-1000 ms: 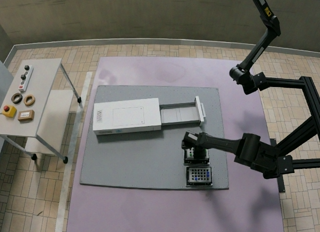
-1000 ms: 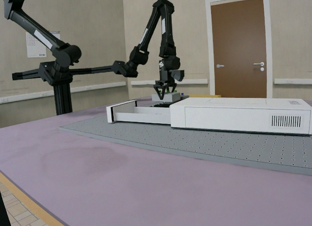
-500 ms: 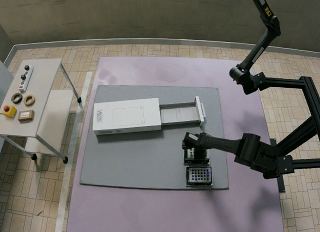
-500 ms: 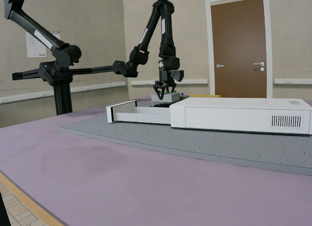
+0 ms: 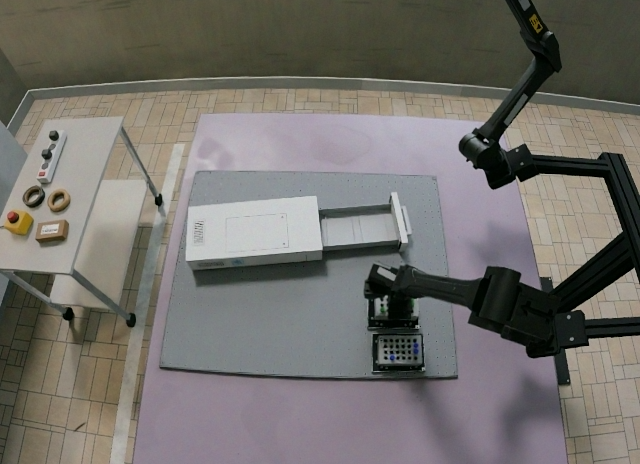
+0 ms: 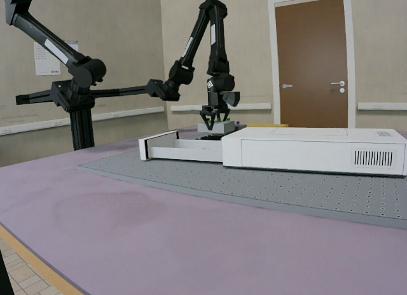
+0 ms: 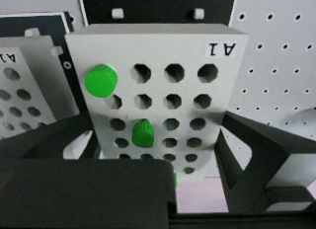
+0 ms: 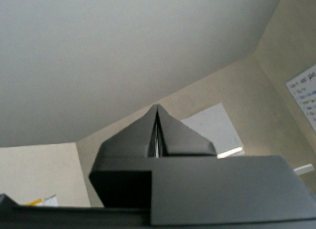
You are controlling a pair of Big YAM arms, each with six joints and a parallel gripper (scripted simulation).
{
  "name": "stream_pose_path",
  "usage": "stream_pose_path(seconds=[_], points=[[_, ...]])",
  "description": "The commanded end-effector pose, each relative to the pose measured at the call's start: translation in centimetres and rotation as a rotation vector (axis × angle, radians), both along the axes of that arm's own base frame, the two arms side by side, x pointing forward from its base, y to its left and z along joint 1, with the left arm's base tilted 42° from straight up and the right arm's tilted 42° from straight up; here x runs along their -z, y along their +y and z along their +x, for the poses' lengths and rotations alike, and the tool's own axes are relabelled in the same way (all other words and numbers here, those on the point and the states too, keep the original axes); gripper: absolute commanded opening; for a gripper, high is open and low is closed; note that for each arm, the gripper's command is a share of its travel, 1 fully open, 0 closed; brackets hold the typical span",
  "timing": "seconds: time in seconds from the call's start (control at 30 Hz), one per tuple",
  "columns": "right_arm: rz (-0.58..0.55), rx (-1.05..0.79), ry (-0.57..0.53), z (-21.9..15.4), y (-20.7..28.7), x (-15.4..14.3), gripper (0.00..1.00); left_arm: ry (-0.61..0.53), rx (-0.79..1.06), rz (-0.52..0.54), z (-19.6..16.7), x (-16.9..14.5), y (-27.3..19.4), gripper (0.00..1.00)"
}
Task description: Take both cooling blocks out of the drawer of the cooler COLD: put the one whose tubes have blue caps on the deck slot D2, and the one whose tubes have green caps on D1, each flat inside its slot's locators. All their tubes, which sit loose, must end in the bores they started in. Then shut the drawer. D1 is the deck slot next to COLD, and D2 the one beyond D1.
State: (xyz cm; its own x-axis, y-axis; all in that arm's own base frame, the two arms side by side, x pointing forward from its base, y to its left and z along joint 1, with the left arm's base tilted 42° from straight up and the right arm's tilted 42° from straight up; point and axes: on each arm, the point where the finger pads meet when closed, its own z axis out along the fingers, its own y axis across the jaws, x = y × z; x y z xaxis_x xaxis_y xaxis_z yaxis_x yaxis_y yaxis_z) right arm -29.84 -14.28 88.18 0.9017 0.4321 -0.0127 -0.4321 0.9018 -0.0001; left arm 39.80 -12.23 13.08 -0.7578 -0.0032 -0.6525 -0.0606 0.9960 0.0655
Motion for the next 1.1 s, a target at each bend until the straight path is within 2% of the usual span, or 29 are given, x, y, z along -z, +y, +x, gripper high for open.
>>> stream_pose_path(seconds=[0.0, 1.07], points=[[0.007, 0.001, -0.016, -1.04, -0.56, -0.13, 0.00, -0.067, 0.033, -0.025, 0.75, -3.42, -1.54, 0.00], [0.007, 0.001, -0.016, -1.04, -0.56, -0.13, 0.00, -0.077, 0.033, -0.030, 1.36, -3.13, -1.55, 0.00]])
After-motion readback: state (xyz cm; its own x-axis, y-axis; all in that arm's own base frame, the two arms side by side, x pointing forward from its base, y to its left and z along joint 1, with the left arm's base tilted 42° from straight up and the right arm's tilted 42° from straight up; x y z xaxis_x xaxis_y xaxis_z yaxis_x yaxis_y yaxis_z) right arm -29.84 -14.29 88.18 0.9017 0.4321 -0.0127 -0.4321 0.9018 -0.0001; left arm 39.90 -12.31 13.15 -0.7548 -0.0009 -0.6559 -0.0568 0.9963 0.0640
